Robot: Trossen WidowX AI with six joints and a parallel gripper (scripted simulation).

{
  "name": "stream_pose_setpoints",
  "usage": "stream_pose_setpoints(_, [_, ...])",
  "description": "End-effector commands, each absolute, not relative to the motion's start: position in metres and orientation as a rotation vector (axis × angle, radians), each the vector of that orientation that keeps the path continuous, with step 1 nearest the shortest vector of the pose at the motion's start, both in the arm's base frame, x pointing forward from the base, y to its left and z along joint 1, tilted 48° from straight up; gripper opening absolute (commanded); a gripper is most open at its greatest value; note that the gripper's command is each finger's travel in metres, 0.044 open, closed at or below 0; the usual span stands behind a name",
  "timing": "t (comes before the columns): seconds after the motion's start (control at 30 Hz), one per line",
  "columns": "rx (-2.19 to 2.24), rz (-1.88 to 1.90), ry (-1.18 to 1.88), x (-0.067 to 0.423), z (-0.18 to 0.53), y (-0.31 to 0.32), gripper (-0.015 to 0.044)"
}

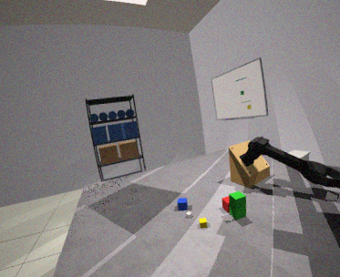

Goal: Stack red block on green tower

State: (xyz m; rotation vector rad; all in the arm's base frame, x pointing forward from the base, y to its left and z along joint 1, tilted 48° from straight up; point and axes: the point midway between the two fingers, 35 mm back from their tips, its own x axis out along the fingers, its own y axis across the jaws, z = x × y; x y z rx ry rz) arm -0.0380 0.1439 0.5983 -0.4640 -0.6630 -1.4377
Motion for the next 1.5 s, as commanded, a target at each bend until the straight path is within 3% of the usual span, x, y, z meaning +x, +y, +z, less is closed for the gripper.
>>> stream_pose_setpoints(0.0, [-0.462, -1.436, -0.658, -0.038, 0.598, 0.142, 0.0426])
stream_pose_setpoints(0.33, [-0.353, -1.264, -0.258, -0.001, 0.588, 0.010, 0.0440])
stream_pose_setpoints(0.73, [-0.367, -0.744, 0.345, 0.121, 0.493, -0.135, 0.0440])
stream_pose_setpoints(1.13, [-0.414, -0.234, 0.626, 0.217, 0.384, -0.152, 0.0440])
stream_pose_setpoints(1.47, [-0.482, 0.412, 0.805, 0.281, 0.249, -0.104, 0.0440])
